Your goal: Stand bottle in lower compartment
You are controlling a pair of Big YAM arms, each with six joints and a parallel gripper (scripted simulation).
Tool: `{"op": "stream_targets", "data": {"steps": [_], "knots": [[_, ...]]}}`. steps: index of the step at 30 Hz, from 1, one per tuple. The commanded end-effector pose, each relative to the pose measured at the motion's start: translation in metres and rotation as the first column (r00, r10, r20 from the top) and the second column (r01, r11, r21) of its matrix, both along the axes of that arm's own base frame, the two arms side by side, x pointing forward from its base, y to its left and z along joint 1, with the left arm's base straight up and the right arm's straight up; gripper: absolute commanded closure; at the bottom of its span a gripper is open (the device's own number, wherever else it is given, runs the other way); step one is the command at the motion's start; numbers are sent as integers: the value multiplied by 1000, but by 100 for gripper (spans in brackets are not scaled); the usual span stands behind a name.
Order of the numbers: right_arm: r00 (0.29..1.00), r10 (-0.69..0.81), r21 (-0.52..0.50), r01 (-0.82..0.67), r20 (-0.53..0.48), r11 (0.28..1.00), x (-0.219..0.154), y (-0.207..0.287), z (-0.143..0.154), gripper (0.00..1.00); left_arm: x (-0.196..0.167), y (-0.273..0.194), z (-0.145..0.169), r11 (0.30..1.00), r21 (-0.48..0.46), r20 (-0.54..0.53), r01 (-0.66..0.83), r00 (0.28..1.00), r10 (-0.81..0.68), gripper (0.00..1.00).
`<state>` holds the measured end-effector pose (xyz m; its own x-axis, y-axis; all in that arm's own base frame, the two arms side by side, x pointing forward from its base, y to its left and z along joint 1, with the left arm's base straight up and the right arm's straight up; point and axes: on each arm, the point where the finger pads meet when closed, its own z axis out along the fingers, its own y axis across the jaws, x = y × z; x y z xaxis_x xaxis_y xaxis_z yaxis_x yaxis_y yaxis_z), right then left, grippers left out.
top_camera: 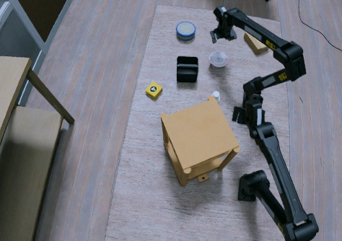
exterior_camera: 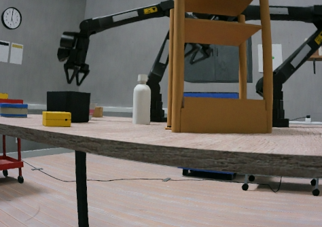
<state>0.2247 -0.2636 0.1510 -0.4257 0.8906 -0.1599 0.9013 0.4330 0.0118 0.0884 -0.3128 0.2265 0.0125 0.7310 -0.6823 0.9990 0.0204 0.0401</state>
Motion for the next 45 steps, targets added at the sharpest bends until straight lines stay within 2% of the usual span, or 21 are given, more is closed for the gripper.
{"op": "stream_targets", "data": {"steps": [1,7,12,13,15,19,30,32,37,41,45], "knots": [[983,183,-39,-182,17,983,29,42,27,0,15,21,103,970,-152,-20,-190,982,189,0],[915,400,-98,-394,58,914,54,99,54,0,14,63,148,919,-239,-38,-313,949,314,0],[824,560,-148,-545,88,825,64,147,75,0,10,104,187,859,-328,-48,-392,915,400,0],[802,589,-158,-573,94,804,64,156,80,0,10,108,193,852,-340,-48,-398,912,407,0],[802,589,-158,-573,94,804,64,156,80,0,10,108,193,852,-340,-48,-398,912,407,0],[680,725,-196,-700,108,686,61,203,94,0,11,112,194,852,-340,-31,-397,911,412,0],[362,920,-312,-866,151,391,37,287,131,0,10,111,194,853,-340,-31,-395,912,410,0],[362,920,-312,-866,151,391,37,287,131,0,10,111,194,853,-340,-31,-395,912,410,0],[163,973,-366,-906,161,212,11,324,145,0,13,108,199,843,-359,-39,-401,909,416,0],[-32,992,-408,-913,119,19,2,341,141,0,17,104,205,829,-384,-36,-406,904,426,0],[-138,985,-403,-911,106,-84,13,344,124,0,20,102,211,815,-407,-35,-412,899,436,0]]}}
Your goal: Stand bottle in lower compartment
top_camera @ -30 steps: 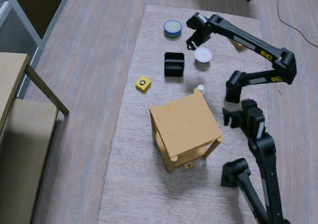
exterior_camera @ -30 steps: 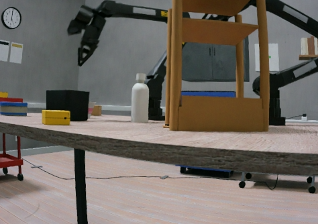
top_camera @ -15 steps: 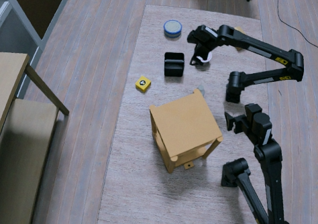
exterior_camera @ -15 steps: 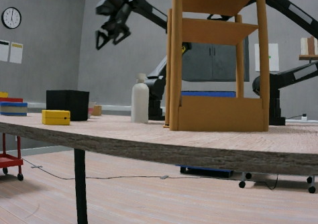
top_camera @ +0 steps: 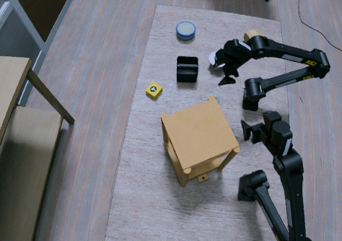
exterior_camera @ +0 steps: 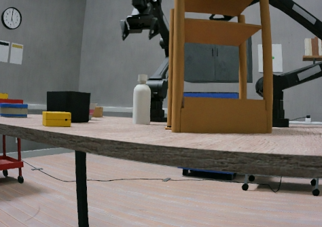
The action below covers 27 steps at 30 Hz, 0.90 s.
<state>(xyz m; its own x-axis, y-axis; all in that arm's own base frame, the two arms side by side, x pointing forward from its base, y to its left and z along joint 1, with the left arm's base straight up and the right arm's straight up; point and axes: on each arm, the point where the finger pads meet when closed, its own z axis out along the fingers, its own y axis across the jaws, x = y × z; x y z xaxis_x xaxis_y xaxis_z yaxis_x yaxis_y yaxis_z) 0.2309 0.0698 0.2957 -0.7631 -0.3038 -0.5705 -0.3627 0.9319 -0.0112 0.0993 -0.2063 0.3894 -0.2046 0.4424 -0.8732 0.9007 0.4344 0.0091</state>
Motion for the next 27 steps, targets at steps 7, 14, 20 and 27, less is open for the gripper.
{"op": "stream_targets", "data": {"steps": [7,14,20,27], "knots": [[967,255,-58,-255,-19,965,22,2,-46,3,12,-5,54,991,-128,43,-49,998,55,0],[935,355,-39,-355,-9,934,39,-15,-79,3,15,-6,60,986,-155,55,-63,996,72,0],[912,411,-23,-410,22,912,47,-30,-100,3,17,-7,64,983,-169,61,-68,995,80,0],[868,488,-17,-489,88,872,50,-48,-129,3,17,-8,67,982,-179,69,-65,995,78,0]]}}
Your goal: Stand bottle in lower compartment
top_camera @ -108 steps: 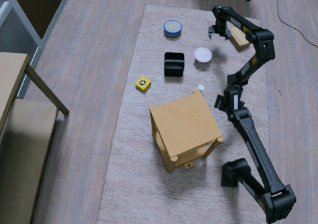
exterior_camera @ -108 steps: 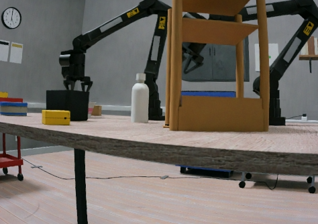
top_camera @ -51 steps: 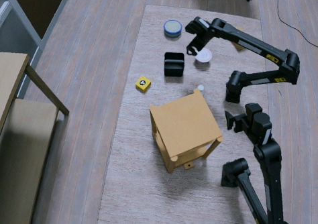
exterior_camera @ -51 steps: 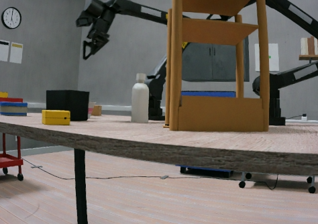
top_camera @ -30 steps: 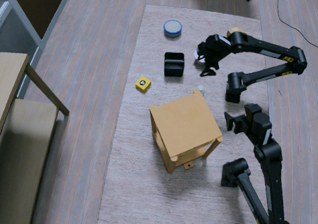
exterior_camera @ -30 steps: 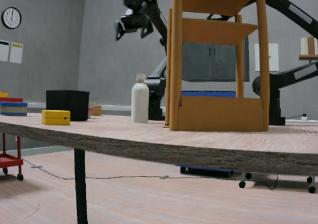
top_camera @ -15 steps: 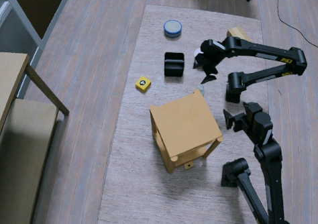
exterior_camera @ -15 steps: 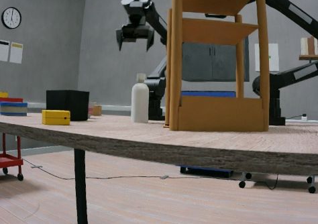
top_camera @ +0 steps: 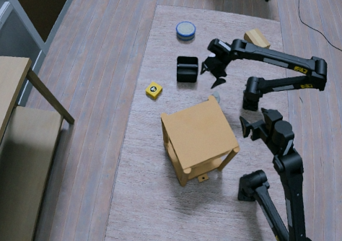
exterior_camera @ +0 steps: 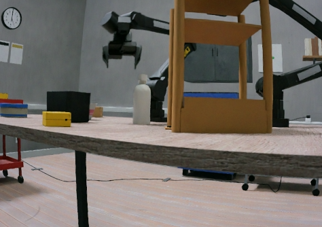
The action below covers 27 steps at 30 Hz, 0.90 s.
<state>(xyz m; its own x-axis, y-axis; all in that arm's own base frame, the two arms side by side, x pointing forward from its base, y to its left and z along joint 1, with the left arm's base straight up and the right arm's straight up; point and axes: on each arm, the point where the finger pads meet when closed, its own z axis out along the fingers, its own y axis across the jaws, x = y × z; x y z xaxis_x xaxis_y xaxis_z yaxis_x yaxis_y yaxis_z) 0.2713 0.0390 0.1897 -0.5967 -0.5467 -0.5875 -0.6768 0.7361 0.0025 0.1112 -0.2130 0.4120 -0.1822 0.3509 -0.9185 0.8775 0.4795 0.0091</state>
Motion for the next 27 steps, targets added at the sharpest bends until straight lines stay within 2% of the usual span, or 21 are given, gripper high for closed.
{"op": "stream_targets", "data": {"steps": [1,9,11,20,26,27], "knots": [[984,151,-3,-151,94,989,9,-19,-28,3,5,-1,45,996,-87,30,-20,999,23,0],[951,228,29,-239,209,971,-2,-35,-62,3,4,-2,46,996,-87,44,-4,999,8,0],[951,228,29,-239,209,971,-2,-35,-62,3,4,-2,46,996,-87,44,-4,999,8,0],[903,236,76,-280,359,957,-29,-42,-97,3,0,-2,41,998,-64,38,16,999,-14,0],[928,194,230,-274,318,934,-69,-4,-117,3,-3,-1,33,999,-36,22,31,999,-30,0],[928,194,230,-274,318,934,-69,-4,-117,3,-3,-1,33,999,-36,22,31,999,-30,0]]}}
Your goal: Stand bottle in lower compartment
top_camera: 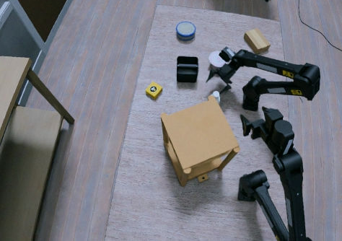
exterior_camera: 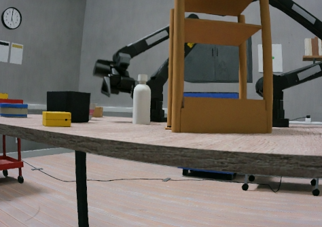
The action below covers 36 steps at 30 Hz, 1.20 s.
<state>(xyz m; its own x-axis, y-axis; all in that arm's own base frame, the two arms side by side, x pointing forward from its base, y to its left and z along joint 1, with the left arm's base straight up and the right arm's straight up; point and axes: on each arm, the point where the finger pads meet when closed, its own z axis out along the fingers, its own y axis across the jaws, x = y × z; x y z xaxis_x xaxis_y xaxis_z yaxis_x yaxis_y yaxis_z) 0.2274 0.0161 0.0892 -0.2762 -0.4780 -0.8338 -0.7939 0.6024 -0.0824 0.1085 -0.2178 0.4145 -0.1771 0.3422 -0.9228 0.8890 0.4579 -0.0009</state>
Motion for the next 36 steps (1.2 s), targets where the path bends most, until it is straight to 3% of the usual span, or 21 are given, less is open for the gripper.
{"op": "stream_targets", "data": {"steps": [1,6,31,36], "knots": [[998,62,53,-61,-8,997,-25,19,-16,3,0,4,31,1000,-22,25,6,1000,-6,0],[994,90,113,-84,-53,990,-40,40,-26,3,-2,4,28,1000,-9,19,17,1000,-17,0],[994,100,100,-95,-49,990,-16,74,-53,5,-4,4,27,1000,-6,18,24,1000,-24,0],[995,97,93,-94,-26,991,-5,70,-45,8,-4,4,27,1000,-6,18,24,1000,-24,0]]}}
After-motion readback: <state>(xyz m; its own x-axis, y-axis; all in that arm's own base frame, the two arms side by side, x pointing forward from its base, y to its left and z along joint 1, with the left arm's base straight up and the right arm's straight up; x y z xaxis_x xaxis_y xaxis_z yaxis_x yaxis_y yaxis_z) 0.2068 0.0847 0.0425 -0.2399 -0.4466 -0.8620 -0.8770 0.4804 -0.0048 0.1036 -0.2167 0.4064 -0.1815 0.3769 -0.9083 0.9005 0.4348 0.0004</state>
